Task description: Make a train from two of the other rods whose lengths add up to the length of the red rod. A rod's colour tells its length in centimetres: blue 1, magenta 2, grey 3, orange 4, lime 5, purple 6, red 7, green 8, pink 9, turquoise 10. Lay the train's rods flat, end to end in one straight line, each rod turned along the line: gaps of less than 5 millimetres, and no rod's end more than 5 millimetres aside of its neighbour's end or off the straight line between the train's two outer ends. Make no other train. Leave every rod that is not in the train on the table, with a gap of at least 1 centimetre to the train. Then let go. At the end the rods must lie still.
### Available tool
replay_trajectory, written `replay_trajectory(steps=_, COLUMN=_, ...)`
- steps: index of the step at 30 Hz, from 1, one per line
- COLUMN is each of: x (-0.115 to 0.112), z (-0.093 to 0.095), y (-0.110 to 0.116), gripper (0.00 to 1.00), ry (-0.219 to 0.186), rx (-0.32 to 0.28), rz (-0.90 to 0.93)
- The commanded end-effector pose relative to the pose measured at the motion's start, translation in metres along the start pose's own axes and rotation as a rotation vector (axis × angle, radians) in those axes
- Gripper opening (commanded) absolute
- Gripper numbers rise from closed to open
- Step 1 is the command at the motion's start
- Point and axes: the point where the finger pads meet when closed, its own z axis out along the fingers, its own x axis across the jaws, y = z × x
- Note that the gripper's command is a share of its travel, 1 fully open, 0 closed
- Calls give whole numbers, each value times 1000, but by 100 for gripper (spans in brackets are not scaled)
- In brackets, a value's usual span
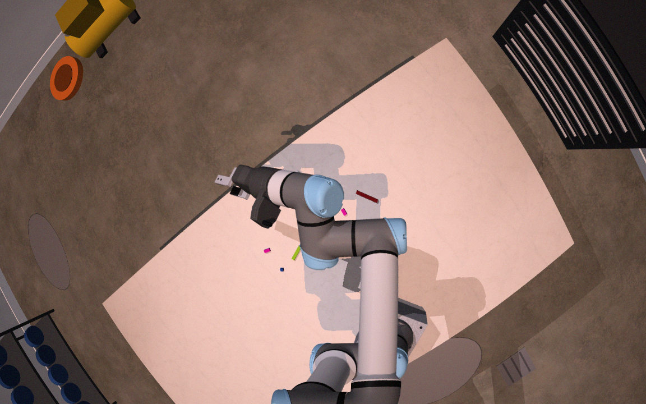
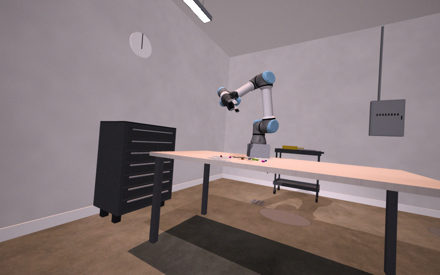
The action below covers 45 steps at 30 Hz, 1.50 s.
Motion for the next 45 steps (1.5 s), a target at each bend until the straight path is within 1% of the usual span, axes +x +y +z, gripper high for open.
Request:
replay_trajectory(steps=1, x=1, z=0, y=0, gripper=100, ry=1, rx=0, rz=-1)
replay_trajectory(steps=19, x=0, z=0, y=0, gripper=100, ry=1, rx=-1, rz=-1)
replay_trajectory(steps=22, x=-3, z=1, y=0, gripper=100, ry=-7, rx=-5, rz=10)
replay_trajectory(steps=24, x=-8, z=3, y=1, gripper=100, ry=-18, rx=-11, rz=28)
replay_trajectory(steps=28, x=-29, z=12, y=3, gripper=100, ry=-64, rx=-40, rz=98)
replay_trajectory(steps=32, x=-65, z=23, y=6, gripper=100, ry=-136, rx=-94, rz=212)
replay_trajectory(steps=34, x=-65, z=23, y=6, gripper=100, ry=-136, rx=-94, rz=212)
replay_trajectory(steps=37, x=-101, z=32, y=8, gripper=100, ry=-204, rx=-155, rz=322)
replay_trajectory(steps=45, x=-173, z=42, y=11, gripper=100, ry=-323, rx=-301, rz=530)
